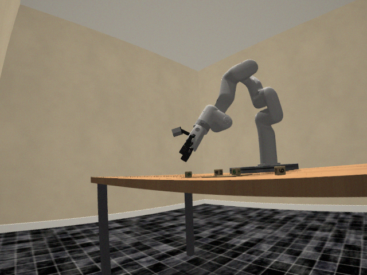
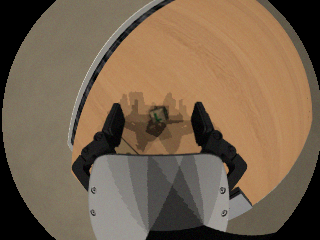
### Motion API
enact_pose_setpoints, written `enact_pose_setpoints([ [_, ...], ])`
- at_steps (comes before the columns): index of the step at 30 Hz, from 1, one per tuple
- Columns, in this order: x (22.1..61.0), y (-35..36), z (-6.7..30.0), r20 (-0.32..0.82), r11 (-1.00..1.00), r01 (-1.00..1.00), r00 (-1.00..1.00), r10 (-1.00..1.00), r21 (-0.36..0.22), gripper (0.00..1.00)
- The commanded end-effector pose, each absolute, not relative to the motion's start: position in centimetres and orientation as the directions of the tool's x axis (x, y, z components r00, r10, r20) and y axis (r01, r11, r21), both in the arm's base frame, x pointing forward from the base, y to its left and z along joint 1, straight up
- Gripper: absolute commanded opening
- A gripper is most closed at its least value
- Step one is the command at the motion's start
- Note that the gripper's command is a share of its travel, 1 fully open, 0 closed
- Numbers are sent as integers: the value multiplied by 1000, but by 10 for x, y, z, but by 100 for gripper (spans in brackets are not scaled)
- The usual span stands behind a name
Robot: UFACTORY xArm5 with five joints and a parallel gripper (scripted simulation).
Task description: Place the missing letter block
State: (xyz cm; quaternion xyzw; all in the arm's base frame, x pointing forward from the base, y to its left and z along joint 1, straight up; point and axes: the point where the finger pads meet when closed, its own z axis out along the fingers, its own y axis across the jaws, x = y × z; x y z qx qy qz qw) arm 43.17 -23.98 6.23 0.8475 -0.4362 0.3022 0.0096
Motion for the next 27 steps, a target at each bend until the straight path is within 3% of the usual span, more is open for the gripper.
enact_pose_setpoints([
  [1,433,-240,64,523,-620,-744,435,-733,-249,100],
  [22,433,-240,64,523,-620,-744,436,-733,-248,100],
  [27,437,-240,62,493,-635,-740,477,-727,-220,100],
])
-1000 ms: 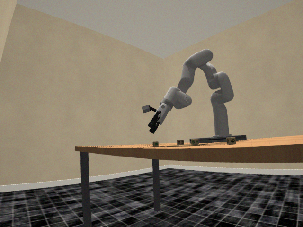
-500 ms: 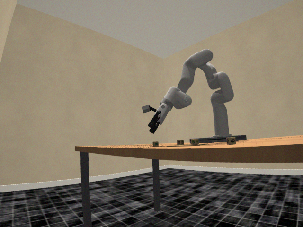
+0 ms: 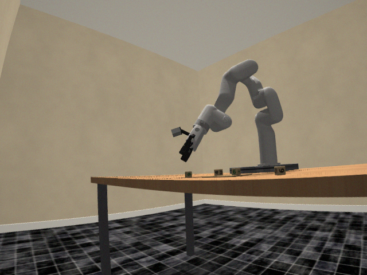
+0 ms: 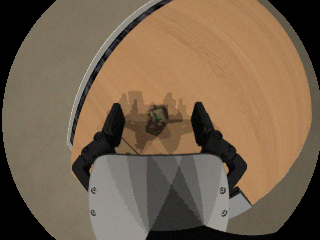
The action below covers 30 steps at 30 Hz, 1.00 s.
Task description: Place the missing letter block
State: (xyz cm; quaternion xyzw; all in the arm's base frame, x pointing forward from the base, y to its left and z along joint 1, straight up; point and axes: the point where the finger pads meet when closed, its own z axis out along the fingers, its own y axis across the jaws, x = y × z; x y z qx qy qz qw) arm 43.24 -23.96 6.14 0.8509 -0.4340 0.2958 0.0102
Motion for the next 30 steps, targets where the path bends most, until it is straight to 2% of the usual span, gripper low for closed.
enact_pose_setpoints([
  [1,439,-240,62,478,-643,-738,497,-724,-206,100],
  [9,448,-237,66,346,-705,-700,637,-688,-113,100],
  [12,448,-237,66,346,-705,-700,637,-688,-113,100],
  [14,449,-233,73,273,-736,-672,696,-664,-76,100],
  [16,449,-233,73,273,-736,-672,696,-664,-76,100],
  [21,446,-226,88,161,-781,-624,768,-620,-34,100],
  [30,438,-217,108,46,-822,-569,821,-568,-7,100],
])
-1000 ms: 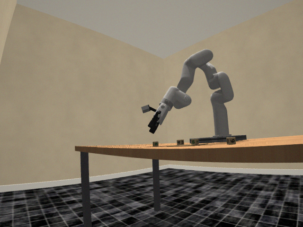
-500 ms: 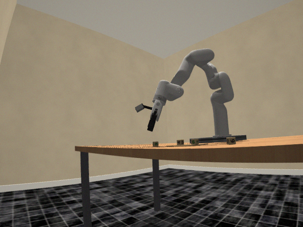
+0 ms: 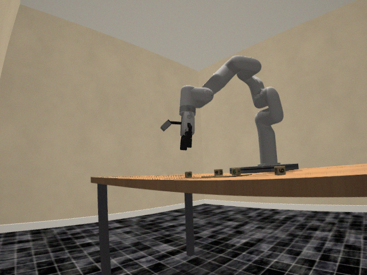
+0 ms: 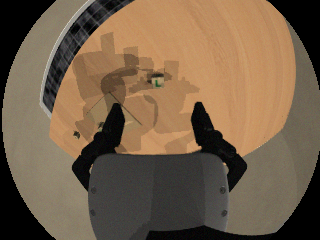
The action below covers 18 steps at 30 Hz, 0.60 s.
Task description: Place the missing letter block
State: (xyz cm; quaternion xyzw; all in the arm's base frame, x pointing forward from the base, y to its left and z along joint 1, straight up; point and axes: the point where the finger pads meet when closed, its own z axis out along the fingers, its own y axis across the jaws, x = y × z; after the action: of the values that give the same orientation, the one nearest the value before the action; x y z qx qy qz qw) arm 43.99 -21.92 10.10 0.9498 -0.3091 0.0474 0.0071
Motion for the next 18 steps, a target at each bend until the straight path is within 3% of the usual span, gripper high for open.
enact_pose_setpoints([
  [1,437,-215,112,29,-829,-560,828,-560,-4,100],
  [18,434,-213,118,0,-838,-545,838,-545,0,100],
])
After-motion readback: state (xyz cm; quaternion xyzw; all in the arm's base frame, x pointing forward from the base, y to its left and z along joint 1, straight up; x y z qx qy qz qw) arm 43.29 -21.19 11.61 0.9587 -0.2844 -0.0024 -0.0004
